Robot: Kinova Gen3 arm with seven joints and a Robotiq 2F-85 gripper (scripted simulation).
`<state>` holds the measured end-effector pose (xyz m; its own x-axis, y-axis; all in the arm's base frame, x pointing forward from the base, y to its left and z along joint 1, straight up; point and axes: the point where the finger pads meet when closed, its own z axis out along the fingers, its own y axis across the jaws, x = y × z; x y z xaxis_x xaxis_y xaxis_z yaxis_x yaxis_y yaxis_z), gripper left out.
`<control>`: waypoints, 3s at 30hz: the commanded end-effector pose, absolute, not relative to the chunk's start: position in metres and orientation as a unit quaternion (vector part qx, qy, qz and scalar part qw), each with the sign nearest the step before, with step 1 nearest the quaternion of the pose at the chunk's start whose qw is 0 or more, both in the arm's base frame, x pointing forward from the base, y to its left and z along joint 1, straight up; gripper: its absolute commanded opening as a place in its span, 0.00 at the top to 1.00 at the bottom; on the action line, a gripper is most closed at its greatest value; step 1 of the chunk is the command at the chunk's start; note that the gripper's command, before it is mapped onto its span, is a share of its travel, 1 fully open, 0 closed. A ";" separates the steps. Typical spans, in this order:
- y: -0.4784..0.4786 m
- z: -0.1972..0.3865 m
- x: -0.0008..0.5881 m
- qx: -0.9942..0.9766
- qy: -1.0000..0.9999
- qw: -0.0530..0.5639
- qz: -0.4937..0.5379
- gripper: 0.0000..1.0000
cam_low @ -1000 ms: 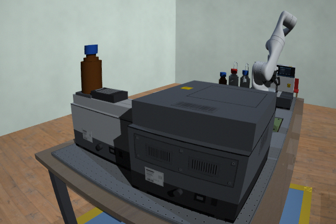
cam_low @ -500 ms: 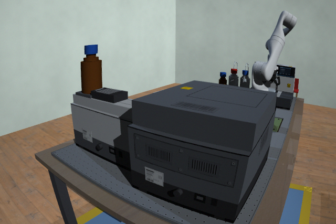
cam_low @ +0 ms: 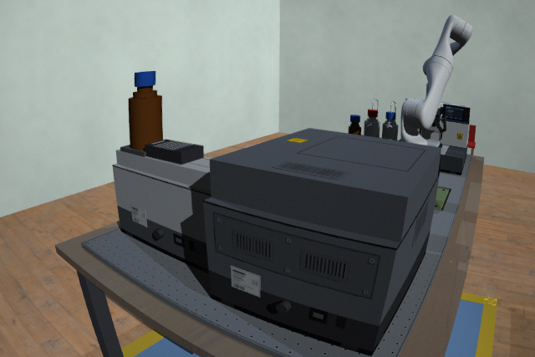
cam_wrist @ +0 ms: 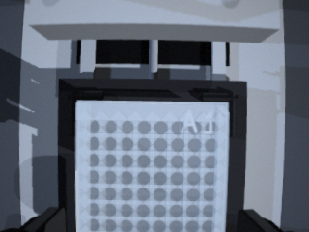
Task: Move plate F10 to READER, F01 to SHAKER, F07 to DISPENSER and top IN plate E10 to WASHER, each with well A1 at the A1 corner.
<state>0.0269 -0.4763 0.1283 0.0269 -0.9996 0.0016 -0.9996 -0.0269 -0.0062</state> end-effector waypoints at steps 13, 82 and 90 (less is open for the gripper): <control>-0.477 0.147 0.027 -0.717 0.698 0.001 -0.003 0.00; -0.476 0.222 0.026 -0.717 0.698 0.001 -0.003 0.00; -0.467 0.222 0.027 -0.717 0.698 0.001 -0.003 0.00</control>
